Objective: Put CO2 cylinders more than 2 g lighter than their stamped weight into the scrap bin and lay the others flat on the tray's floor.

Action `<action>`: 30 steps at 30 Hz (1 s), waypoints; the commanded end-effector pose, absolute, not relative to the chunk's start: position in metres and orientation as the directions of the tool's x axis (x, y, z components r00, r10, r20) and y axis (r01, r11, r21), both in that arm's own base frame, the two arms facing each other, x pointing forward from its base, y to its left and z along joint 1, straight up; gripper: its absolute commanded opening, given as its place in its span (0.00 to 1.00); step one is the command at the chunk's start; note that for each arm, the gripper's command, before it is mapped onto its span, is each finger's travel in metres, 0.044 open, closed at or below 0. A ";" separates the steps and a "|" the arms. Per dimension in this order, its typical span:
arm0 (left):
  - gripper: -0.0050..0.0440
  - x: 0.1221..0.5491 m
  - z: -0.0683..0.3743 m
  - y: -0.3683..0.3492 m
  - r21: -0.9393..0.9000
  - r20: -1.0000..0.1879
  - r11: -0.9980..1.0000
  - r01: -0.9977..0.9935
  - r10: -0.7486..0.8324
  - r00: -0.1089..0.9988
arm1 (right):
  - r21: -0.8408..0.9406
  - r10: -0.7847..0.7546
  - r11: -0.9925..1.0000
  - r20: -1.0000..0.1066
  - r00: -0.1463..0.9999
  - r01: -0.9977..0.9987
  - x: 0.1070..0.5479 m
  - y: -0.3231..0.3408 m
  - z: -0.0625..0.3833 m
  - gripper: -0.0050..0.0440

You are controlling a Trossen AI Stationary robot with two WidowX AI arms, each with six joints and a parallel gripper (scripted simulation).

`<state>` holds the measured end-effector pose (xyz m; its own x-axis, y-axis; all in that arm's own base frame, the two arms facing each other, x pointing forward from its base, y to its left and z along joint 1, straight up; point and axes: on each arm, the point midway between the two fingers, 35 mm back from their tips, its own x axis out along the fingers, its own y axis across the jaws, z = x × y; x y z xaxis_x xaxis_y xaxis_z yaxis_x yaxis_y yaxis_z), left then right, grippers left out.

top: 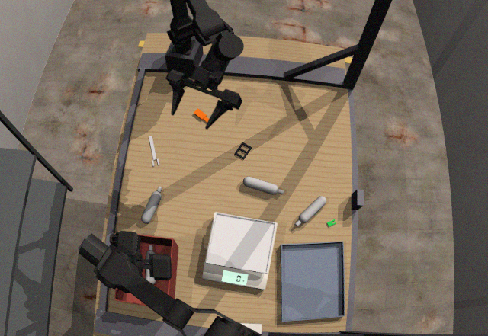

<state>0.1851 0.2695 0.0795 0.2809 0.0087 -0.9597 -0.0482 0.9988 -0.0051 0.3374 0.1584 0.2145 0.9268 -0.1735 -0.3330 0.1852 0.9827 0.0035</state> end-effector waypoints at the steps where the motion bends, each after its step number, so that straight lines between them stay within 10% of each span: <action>1: 0.89 0.179 0.117 0.275 0.037 -0.951 0.998 -0.048 0.050 0.305 | 0.018 -0.169 0.983 -0.323 0.931 0.184 0.337 0.159 0.221 1.00; 13: 1.00 0.195 0.112 0.247 0.020 -0.955 0.999 -0.042 0.031 0.295 | -0.057 -0.095 0.995 -0.393 0.915 0.079 0.346 0.163 0.216 1.00; 30: 1.00 0.292 0.062 0.135 0.001 -0.952 1.000 0.003 0.000 0.305 | -0.132 0.370 0.770 -0.704 0.606 -0.624 0.338 0.175 0.195 1.00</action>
<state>0.2814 0.1418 0.0676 0.3047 -0.0171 -0.9523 0.0235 0.9997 -0.0104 0.3354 0.1719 0.1859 0.6467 0.3196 -0.6925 -0.5601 0.8153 -0.1469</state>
